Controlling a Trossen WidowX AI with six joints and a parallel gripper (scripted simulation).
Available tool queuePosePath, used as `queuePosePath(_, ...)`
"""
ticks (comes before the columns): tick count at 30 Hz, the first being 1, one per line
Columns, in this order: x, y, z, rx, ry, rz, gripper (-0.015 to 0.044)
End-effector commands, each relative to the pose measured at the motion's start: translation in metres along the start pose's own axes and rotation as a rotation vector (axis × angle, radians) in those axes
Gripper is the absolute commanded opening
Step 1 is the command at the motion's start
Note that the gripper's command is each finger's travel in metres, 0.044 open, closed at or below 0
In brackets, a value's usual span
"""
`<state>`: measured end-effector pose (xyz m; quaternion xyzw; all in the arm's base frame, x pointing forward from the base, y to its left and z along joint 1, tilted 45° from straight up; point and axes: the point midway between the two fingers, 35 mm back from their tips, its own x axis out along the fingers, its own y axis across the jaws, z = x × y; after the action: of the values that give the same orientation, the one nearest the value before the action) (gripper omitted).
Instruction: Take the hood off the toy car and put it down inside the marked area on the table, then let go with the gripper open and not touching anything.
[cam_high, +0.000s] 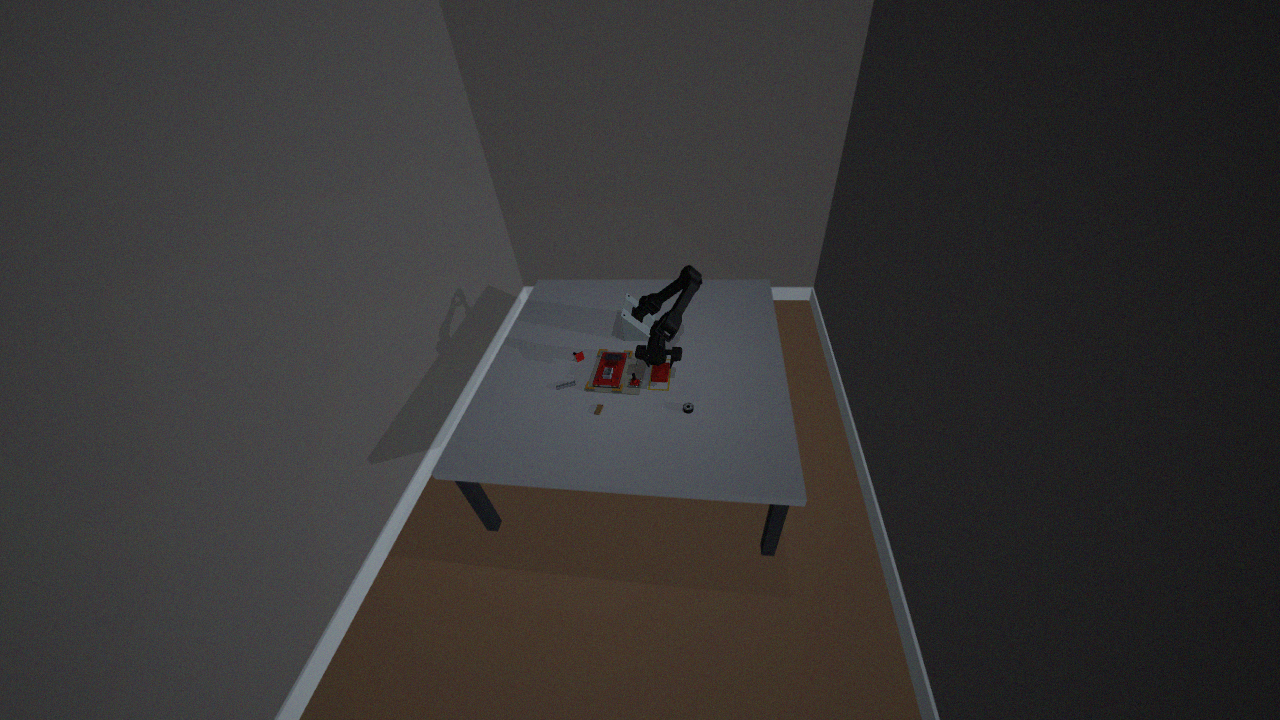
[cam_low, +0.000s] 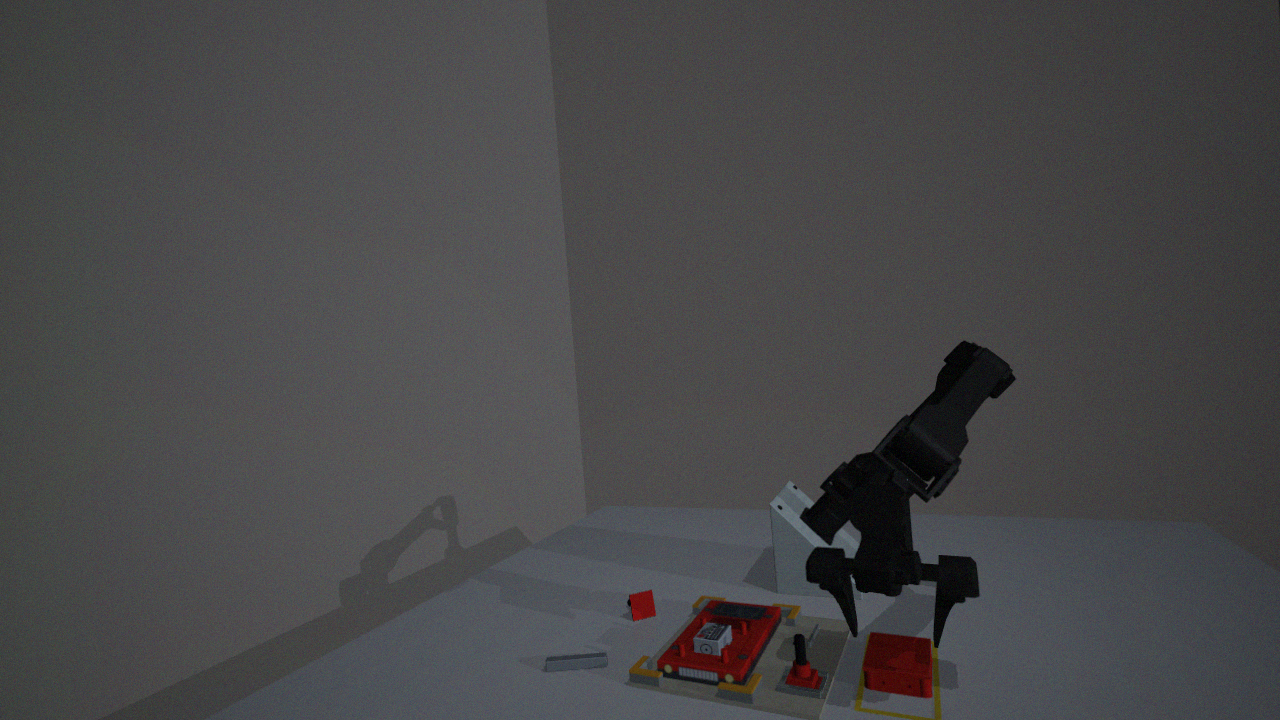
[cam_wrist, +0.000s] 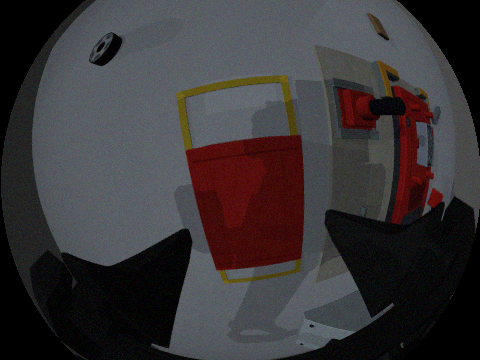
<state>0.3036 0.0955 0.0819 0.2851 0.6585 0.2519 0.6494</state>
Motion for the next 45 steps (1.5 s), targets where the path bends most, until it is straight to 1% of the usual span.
queuePosePath(1, -0.0412, 0.0014, 0.002, -0.009, -0.019, 0.002, 0.044)
queuePosePath(3, -0.0475, 0.0016, 0.0012, -0.009, -0.019, 0.003, 0.044)
queuePosePath(45, -0.0475, 0.0016, 0.0012, -0.009, -0.019, 0.003, 0.044)
